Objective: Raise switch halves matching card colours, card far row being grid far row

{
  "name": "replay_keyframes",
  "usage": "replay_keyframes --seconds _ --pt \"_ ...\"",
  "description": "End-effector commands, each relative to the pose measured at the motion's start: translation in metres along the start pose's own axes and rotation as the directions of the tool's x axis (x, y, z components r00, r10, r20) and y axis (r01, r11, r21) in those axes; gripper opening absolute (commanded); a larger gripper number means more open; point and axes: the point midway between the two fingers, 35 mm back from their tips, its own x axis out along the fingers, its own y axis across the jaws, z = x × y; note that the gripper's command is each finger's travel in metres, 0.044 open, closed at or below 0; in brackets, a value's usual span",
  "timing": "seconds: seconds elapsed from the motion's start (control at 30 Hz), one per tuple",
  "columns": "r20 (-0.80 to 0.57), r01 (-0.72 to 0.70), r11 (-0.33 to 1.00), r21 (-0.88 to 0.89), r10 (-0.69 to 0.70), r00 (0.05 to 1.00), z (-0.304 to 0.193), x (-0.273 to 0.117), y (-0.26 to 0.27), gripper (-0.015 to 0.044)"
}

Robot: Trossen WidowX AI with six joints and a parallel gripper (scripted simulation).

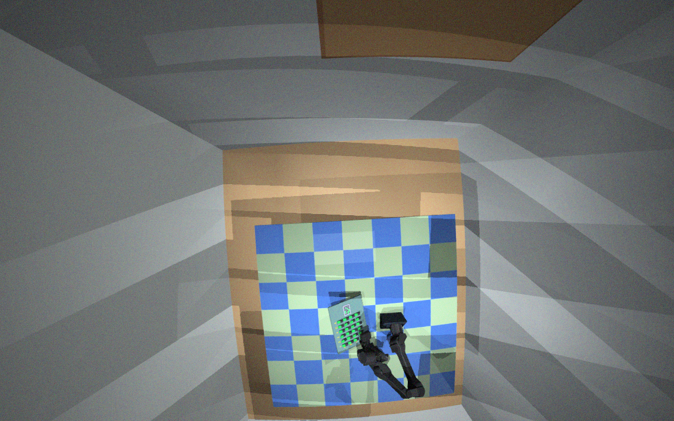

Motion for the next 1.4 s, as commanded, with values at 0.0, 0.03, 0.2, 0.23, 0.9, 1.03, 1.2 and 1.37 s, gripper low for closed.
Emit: replay_keyframes --seconds 0.0,0.03,0.2,0.23,0.9,1.03,1.2,1.37 --pt "0.001 -0.007 1.0 0.002 0.007 1.0 -0.002 0.008 0.002 0.0" --pt "0.001 -0.007 1.0 0.002 0.007 1.0 -0.002 0.008 0.002 0.0" --pt "0.0 -0.006 1.0 0.002 0.006 1.0 -0.002 0.013 0.002 0.0" --pt "0.0 -0.006 1.0 0.002 0.006 1.0 -0.002 0.014 0.002 0.0" --pt "0.001 -0.006 1.0 0.002 0.006 1.0 -0.002 0.022 0.002 0.0" --pt "0.001 -0.006 1.0 0.002 0.006 1.0 -0.002 0.022 0.002 0.0" --pt "0.001 -0.006 1.0 0.002 0.006 1.0 -0.002 0.023 0.002 0.0" --pt "0.001 -0.006 1.0 0.002 0.006 1.0 -0.002 0.023 0.002 0.0"
